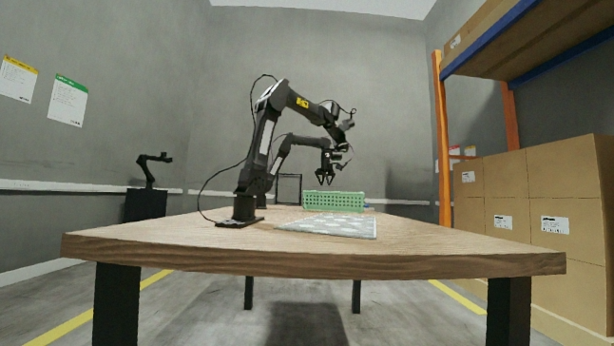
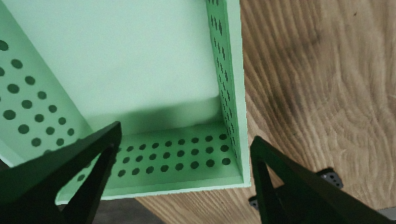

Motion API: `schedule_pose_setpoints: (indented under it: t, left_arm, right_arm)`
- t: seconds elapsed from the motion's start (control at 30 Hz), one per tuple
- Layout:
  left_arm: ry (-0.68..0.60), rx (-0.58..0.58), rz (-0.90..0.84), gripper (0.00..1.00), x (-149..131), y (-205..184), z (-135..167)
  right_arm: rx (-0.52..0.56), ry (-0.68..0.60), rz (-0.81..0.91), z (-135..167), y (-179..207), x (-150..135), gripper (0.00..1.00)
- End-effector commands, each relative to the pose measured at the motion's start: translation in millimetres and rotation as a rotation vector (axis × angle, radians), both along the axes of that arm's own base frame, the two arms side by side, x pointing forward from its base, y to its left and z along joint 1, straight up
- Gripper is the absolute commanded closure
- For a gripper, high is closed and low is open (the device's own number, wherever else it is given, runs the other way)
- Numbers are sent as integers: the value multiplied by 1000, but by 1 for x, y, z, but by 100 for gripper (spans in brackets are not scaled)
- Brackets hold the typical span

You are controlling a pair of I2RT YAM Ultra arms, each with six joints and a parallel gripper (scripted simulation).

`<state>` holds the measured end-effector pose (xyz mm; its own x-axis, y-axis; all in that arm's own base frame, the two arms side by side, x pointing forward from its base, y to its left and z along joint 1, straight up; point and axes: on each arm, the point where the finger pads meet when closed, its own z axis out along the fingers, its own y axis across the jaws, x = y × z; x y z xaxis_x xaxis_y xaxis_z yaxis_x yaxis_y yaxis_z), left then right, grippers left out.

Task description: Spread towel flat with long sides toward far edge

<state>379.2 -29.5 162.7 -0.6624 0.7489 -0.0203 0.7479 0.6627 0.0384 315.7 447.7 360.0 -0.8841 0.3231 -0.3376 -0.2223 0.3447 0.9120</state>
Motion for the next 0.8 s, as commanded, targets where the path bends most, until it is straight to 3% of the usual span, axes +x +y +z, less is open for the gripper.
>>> schedule_pose_setpoints:
  t: [0.0,0.1,0.17,0.23,0.3,0.33,0.4,0.43,0.5,0.6,0.67,0.77]
  left_arm:
    - [-266,-43,114,0,23,-2,39]
    - [-353,-55,152,0,22,-2,39]
    - [-459,-103,204,0,31,-4,69]
    - [-529,-119,238,0,31,-3,69]
    - [-604,-162,272,0,35,-4,102]
    - [-636,-174,287,0,35,-4,102]
    - [-636,-174,287,0,35,-4,102]
    - [-736,-211,333,0,35,-4,102]
    - [-809,-261,361,0,31,-3,135]
    - [-889,-303,398,0,31,-4,138]
    - [-948,-356,421,0,21,-3,170]
    - [-1044,-417,454,0,19,-6,174]
  right_arm:
    - [-21,-290,-17,48,-42,-21,0]
    - [-24,-311,-18,48,-42,-21,0]
    - [-88,-457,-28,55,-69,-35,0]
    - [-95,-491,-31,55,-70,-35,0]
    - [-157,-614,-42,58,-97,-49,0]
    - [-170,-658,-46,58,-97,-49,0]
    - [-170,-658,-46,58,-97,-49,0]
    - [-173,-666,-48,58,-97,-49,0]
    - [-253,-820,-65,58,-124,-63,0]
    - [-260,-836,-68,58,-125,-63,0]
    - [-344,-975,-85,54,-151,-76,0]
    - [-354,-1000,-91,54,-151,-76,0]
